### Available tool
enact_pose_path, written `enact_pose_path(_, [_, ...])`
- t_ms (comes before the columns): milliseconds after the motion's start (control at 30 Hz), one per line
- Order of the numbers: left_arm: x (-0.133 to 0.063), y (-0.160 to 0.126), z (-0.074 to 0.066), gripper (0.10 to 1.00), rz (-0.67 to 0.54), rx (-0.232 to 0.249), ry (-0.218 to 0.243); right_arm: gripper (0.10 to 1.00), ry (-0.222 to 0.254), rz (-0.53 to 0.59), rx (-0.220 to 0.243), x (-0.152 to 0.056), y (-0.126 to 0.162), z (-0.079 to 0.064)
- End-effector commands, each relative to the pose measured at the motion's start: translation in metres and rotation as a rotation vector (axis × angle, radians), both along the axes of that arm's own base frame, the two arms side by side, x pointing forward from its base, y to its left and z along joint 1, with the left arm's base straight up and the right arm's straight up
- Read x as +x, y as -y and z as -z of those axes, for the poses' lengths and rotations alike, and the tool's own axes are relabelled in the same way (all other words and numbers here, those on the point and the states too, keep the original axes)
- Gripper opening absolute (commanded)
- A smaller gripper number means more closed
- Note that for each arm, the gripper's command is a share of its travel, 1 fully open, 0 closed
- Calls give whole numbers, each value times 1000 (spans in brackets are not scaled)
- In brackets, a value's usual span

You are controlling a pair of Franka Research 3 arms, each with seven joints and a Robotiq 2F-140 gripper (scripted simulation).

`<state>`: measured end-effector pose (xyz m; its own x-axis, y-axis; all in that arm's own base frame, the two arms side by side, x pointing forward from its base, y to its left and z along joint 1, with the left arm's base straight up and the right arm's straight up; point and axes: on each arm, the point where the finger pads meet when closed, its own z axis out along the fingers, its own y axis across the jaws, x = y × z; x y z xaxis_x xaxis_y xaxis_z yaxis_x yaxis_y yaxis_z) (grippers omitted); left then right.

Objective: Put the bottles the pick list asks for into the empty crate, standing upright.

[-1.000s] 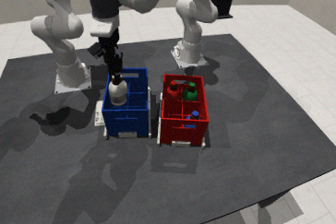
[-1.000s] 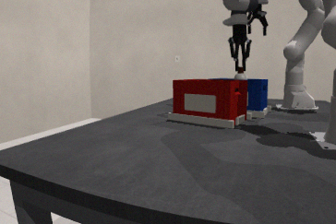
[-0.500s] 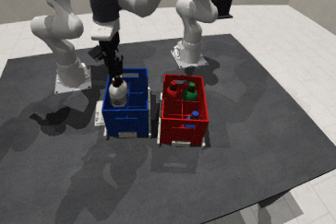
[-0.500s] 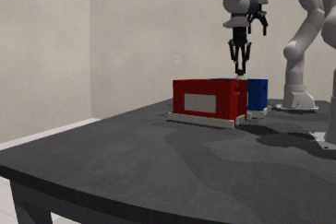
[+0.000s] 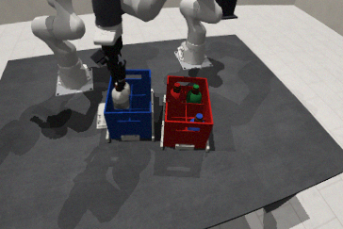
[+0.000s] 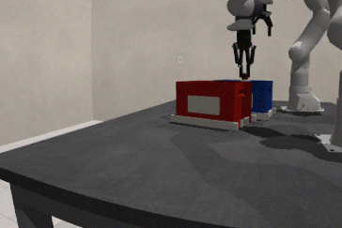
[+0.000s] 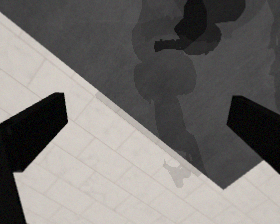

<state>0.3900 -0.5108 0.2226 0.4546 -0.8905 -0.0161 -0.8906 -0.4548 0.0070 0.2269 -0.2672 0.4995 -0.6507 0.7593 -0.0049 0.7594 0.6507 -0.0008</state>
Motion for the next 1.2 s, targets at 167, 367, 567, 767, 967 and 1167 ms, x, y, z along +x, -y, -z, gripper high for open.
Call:
enact_pose_path(167, [5, 3, 3, 99, -5, -11, 14, 1000, -3, 4, 3, 0, -1, 0])
enact_pose_path(367, [5, 3, 8, 99, -5, -11, 14, 1000, -3, 4, 3, 0, -1, 0])
enact_pose_path(567, [5, 3, 13, 99, -5, -11, 14, 1000, -3, 4, 3, 0, -1, 0])
enact_pose_path(767, [5, 3, 18, 99, -5, -11, 14, 1000, -3, 4, 3, 0, -1, 0])
enact_pose_path(967, [5, 3, 20, 99, -5, -11, 14, 1000, -3, 4, 3, 0, -1, 0])
enact_pose_path(1167, [5, 3, 23, 99, -5, -11, 14, 1000, -3, 4, 3, 0, -1, 0])
